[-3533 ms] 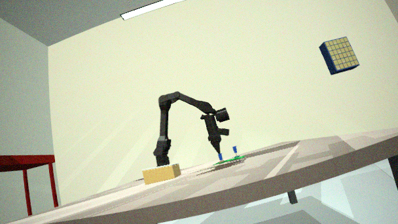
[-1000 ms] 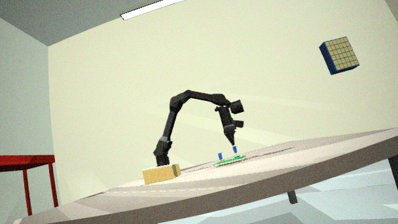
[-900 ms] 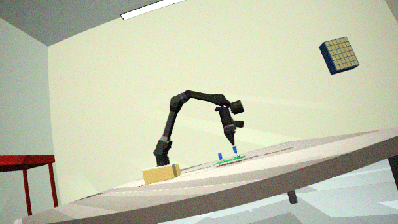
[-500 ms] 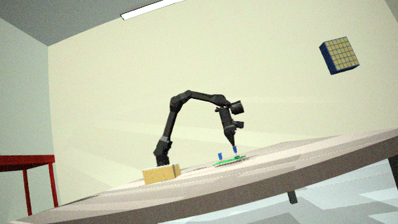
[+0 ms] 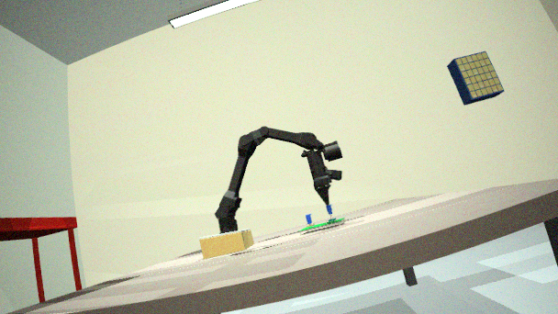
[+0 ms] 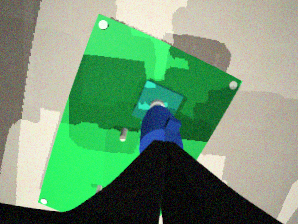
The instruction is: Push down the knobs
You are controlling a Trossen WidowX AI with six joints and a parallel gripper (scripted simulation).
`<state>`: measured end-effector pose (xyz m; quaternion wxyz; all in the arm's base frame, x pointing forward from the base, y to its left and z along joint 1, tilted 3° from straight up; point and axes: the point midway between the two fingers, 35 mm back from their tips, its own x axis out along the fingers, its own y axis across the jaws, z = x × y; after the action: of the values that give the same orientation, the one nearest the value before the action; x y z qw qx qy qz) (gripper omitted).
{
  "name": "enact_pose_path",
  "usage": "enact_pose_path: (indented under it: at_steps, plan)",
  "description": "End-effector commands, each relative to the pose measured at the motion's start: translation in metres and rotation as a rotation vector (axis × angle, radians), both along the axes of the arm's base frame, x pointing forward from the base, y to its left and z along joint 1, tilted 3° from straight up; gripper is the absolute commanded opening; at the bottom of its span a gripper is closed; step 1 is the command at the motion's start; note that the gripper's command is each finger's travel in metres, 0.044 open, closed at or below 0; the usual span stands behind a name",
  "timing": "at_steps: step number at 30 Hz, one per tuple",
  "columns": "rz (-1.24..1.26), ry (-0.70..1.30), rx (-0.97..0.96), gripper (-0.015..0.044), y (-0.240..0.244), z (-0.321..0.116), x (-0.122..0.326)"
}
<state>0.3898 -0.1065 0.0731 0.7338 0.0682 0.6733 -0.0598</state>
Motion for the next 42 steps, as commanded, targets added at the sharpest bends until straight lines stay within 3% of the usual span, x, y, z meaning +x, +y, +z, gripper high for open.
enact_pose_path:
  at_steps: [1, 42]
  plan:
    - [-0.003, -0.003, 0.001, 0.0000, 0.000, 0.000, 0.001]
    - [-0.003, -0.003, 0.001, 0.0000, 0.000, -0.014, 0.002]
